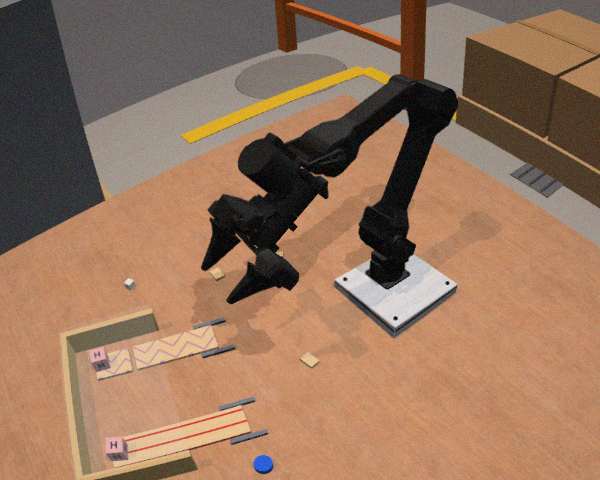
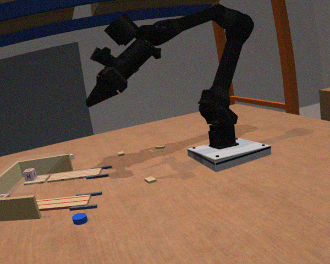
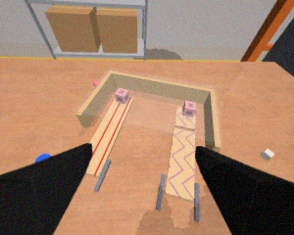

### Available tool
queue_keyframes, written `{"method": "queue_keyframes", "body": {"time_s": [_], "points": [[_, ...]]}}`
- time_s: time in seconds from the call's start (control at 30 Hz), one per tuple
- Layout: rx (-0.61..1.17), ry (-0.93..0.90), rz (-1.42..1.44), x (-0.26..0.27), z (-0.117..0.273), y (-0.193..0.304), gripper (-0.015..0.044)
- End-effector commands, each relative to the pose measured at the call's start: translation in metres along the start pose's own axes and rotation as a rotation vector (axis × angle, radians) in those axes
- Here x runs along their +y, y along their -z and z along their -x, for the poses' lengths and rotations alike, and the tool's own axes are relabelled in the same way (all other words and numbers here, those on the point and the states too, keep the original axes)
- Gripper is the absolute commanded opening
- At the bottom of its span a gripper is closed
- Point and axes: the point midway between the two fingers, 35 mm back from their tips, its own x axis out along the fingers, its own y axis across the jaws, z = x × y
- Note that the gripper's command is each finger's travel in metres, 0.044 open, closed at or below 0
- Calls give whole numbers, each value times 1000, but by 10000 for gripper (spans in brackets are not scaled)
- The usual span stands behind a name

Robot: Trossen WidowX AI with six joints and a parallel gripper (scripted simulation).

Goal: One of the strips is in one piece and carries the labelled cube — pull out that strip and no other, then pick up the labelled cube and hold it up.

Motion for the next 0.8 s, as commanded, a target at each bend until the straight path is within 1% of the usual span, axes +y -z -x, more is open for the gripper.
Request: {"method": "queue_keyframes", "body": {"time_s": [0.0, 0.07, 0.27, 0.47, 0.77], "points": [[10, 3, 3, 0, -1, 1, 374], [60, -7, -13, 4, -8, -2, 321], [298, -30, -83, 27, -42, -10, 164], [542, -27, -134, 58, -78, -3, 6], [868, 74, -202, 95, -127, 24, 0]]}}
